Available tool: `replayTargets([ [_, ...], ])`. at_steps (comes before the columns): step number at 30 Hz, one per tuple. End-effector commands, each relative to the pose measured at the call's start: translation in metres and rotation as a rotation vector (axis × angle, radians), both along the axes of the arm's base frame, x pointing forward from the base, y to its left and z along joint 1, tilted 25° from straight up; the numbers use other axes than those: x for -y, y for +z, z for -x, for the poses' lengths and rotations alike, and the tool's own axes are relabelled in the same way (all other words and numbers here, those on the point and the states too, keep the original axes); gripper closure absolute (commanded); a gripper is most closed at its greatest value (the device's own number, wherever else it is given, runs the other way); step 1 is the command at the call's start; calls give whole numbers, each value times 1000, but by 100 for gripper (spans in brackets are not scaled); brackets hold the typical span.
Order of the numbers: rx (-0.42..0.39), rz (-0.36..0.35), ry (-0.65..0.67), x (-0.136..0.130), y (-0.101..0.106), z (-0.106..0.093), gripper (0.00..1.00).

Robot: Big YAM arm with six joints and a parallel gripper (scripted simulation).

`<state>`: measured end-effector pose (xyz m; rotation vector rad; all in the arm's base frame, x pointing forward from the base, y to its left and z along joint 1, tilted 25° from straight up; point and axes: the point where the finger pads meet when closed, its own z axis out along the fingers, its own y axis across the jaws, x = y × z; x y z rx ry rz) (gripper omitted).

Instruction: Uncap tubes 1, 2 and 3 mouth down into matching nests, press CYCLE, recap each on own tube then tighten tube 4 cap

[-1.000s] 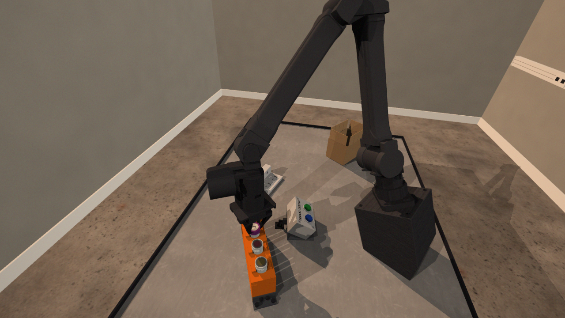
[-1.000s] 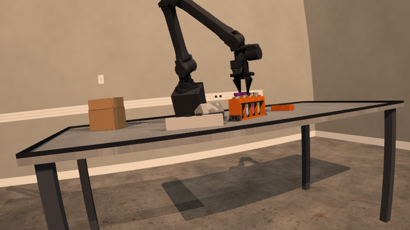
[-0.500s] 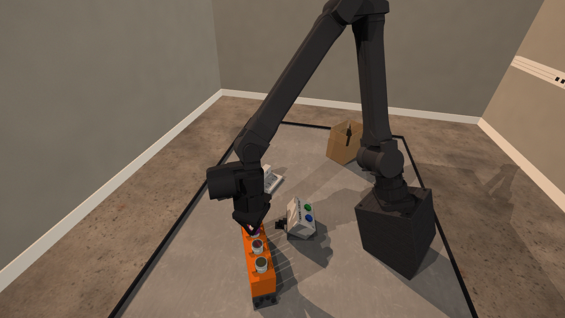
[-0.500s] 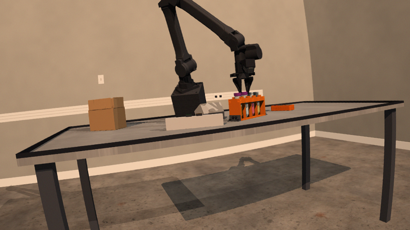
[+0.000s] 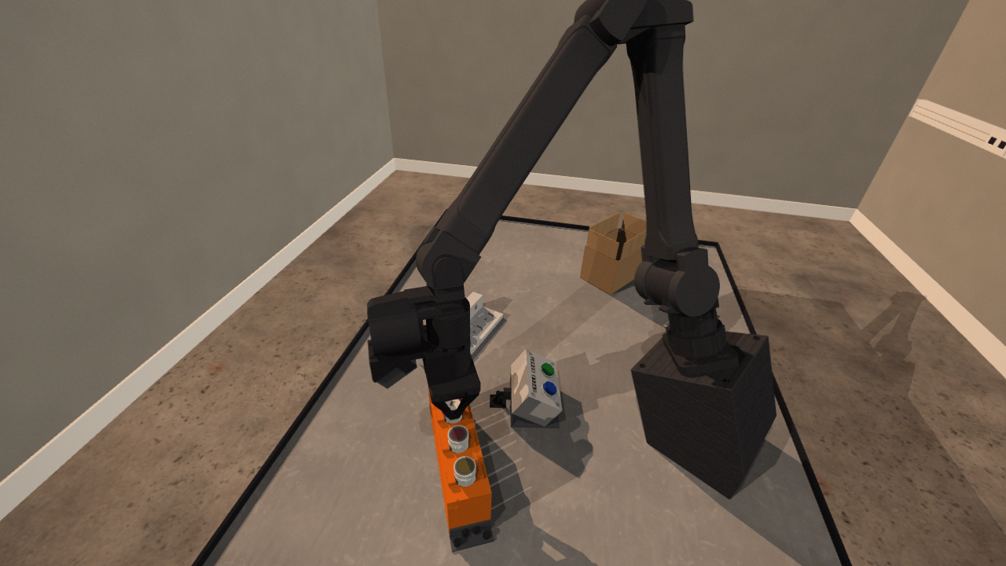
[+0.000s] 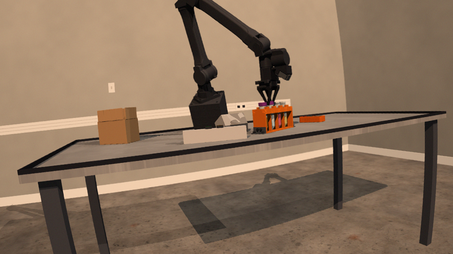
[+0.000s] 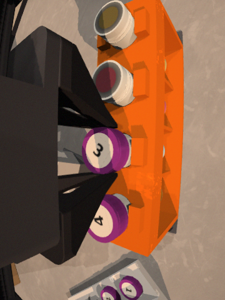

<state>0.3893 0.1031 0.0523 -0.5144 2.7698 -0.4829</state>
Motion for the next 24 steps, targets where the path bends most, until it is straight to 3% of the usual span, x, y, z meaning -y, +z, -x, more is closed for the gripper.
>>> replayTargets([
  [1,-66,92,254,2,8,-5,100],
  [8,-154,203,552,2,9,-6,100],
  [10,-154,203,552,2,9,-6,100],
  [24,-340,443,1190,3,10,-7,100],
])
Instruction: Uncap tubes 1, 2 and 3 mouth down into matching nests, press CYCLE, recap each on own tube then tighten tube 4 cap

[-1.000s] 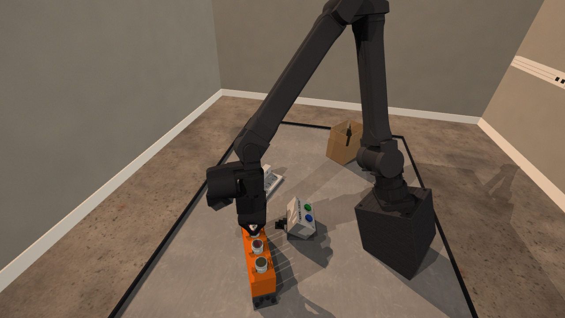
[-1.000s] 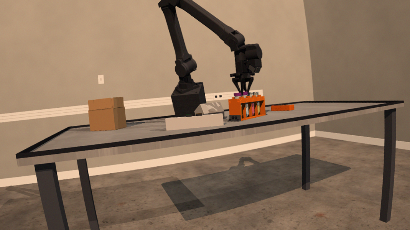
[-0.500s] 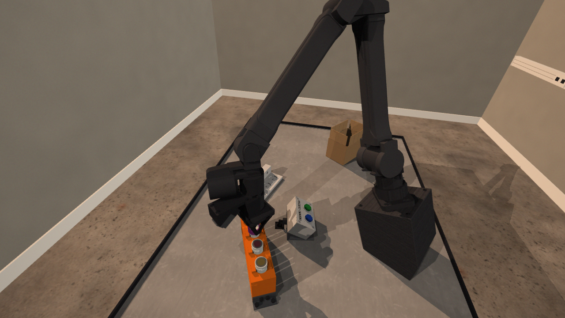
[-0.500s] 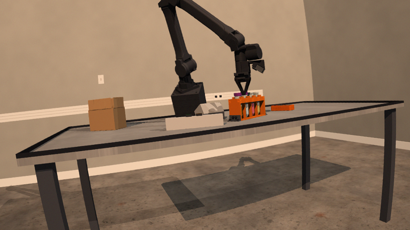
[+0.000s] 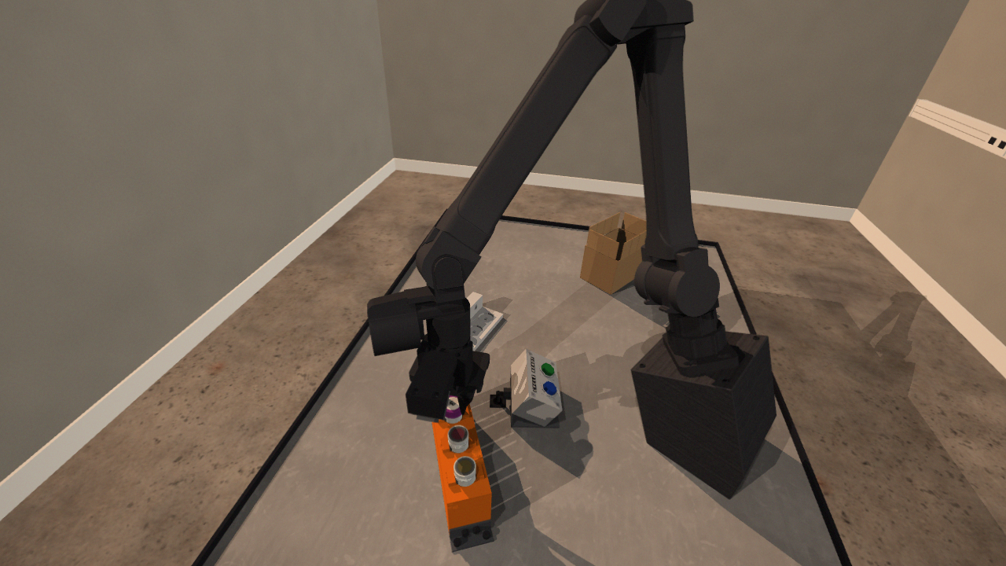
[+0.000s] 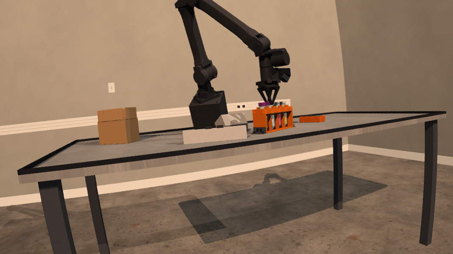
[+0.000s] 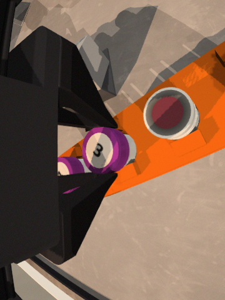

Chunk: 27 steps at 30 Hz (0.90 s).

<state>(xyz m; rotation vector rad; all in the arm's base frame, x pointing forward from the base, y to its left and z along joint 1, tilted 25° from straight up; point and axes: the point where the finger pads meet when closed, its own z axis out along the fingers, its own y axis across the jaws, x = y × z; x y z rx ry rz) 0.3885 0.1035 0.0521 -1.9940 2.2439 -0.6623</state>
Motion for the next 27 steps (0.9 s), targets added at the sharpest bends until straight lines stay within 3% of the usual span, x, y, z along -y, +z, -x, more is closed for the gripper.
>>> replayTargets([
  [1,-57,92,256,3,11,-8,100],
  [3,-57,92,256,3,11,-8,100],
  [8,-117,170,462,4,11,-8,100],
  [16,-117,167,466,-3,9,-8,100],
  [17,-117,167,466,-3,9,-8,51],
  [27,-117,167,466,-3,9,-8,51],
])
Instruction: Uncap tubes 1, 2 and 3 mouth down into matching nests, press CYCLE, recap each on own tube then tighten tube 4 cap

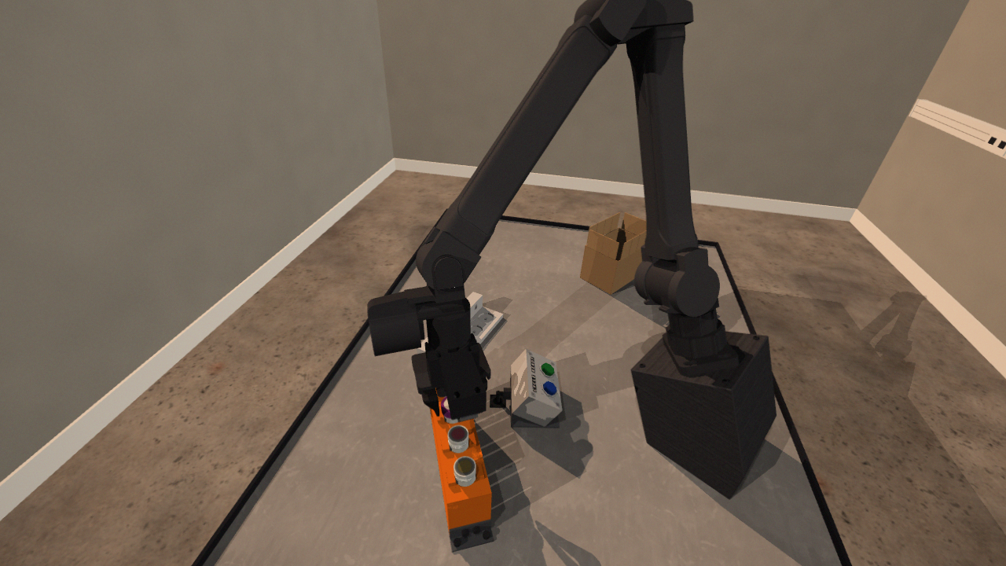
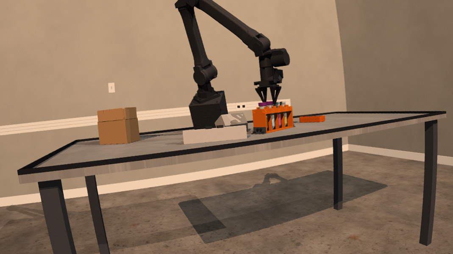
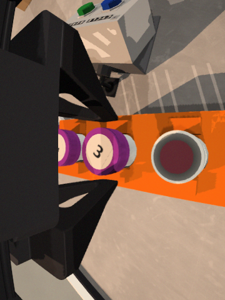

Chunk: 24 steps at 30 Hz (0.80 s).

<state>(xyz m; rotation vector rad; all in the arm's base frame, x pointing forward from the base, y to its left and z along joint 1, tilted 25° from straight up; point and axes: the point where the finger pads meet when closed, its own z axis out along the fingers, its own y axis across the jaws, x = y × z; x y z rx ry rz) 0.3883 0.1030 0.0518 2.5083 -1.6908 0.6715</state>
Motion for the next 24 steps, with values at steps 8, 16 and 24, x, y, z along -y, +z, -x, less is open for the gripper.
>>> replayTargets([
  [8,147,-154,-374,-4,21,-10,51],
  [16,236,-273,-652,-11,27,-13,51],
  [24,324,-393,-956,-14,29,-12,51],
])
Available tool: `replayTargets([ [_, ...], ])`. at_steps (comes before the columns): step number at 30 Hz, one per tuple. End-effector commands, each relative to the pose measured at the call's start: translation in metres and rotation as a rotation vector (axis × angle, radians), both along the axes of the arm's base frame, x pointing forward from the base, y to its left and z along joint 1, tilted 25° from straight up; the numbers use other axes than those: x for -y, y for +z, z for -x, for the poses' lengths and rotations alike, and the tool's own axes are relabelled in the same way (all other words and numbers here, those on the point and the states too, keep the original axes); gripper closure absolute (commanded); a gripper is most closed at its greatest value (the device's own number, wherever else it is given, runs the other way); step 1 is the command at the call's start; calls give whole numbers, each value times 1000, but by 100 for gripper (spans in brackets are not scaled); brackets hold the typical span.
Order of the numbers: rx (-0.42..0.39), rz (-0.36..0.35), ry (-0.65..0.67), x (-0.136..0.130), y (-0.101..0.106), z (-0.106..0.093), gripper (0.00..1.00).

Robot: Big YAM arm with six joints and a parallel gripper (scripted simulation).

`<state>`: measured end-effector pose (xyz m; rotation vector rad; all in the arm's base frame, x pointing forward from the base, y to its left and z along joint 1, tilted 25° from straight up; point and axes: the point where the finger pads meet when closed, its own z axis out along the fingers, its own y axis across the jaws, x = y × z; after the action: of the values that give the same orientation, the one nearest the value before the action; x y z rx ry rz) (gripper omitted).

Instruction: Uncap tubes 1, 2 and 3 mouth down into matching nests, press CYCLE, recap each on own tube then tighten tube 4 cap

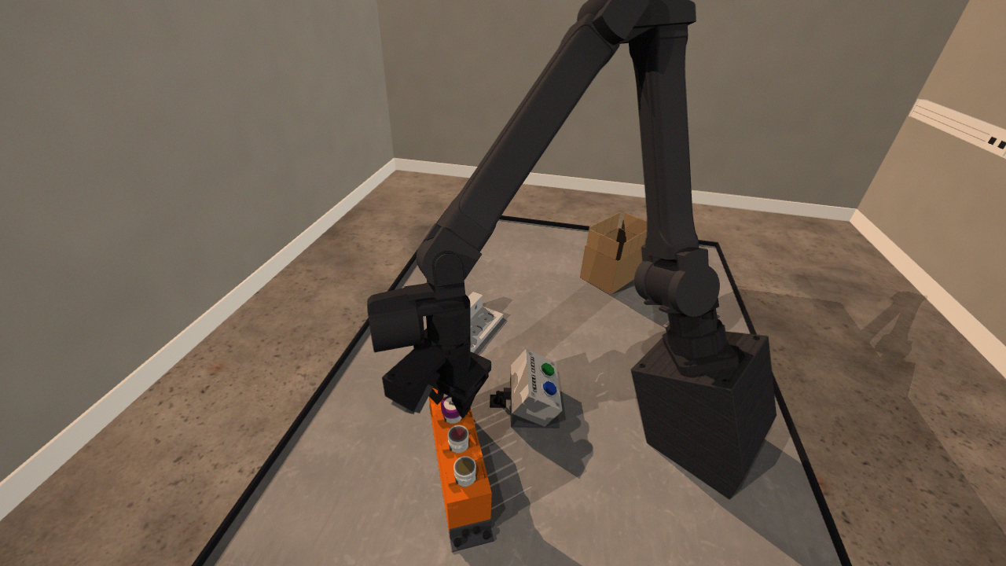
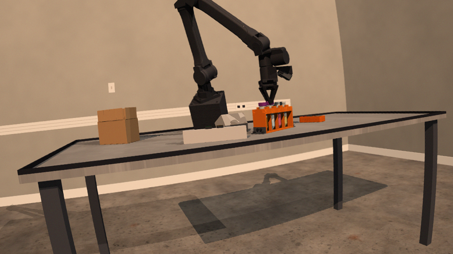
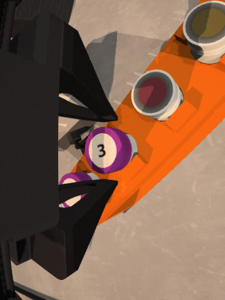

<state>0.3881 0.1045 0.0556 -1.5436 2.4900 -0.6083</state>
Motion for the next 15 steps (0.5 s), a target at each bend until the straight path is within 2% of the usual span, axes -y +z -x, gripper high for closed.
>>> replayTargets([
  [1,103,-88,-201,-12,25,-12,51],
  [3,103,-88,-201,-12,25,-12,51],
  [6,150,-162,-400,-12,23,-12,51],
  [12,219,-255,-639,-12,23,-12,51],
  [15,230,-267,-654,-13,27,-12,51],
])
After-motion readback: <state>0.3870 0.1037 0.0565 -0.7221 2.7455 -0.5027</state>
